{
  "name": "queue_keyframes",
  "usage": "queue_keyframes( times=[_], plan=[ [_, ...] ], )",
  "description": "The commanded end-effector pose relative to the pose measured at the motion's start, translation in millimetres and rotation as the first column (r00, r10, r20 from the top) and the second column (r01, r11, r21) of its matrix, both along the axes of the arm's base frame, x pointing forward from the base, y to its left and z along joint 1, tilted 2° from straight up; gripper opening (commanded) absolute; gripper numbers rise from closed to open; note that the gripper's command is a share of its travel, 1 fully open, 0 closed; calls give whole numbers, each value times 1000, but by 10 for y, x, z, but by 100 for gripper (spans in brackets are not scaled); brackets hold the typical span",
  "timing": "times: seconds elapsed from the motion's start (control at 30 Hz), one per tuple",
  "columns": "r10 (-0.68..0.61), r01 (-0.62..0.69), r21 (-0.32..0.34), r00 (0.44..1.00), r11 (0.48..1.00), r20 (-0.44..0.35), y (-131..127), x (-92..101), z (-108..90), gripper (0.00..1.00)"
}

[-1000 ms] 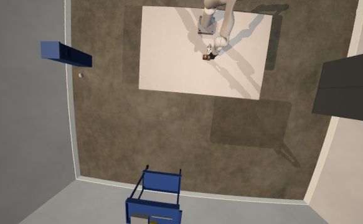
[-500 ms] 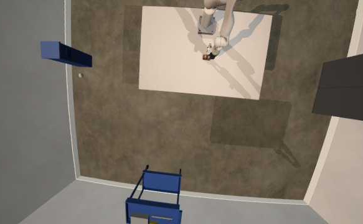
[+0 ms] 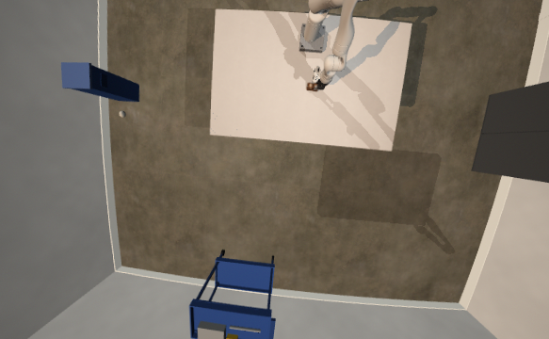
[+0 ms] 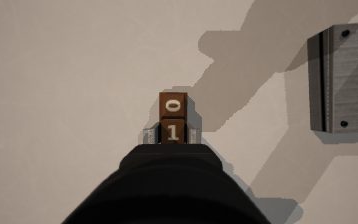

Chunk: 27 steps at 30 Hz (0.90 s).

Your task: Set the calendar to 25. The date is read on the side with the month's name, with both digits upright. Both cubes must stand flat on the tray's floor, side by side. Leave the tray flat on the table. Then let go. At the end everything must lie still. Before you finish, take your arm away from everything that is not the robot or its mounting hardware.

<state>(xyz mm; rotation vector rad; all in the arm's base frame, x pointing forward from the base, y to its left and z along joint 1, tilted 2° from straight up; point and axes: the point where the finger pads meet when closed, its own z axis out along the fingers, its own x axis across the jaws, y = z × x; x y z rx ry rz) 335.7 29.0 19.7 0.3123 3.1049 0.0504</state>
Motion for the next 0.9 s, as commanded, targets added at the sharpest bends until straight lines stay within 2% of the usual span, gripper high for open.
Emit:
queue_keyframes(
  times=[0.0, 0.87],
  plan=[
    [0, 0, 0, 1000, 1000, 1, 0, 3, -3, 60],
    [0, 0, 0, 1000, 1000, 1, 3, 5, -90, 60]
  ],
)
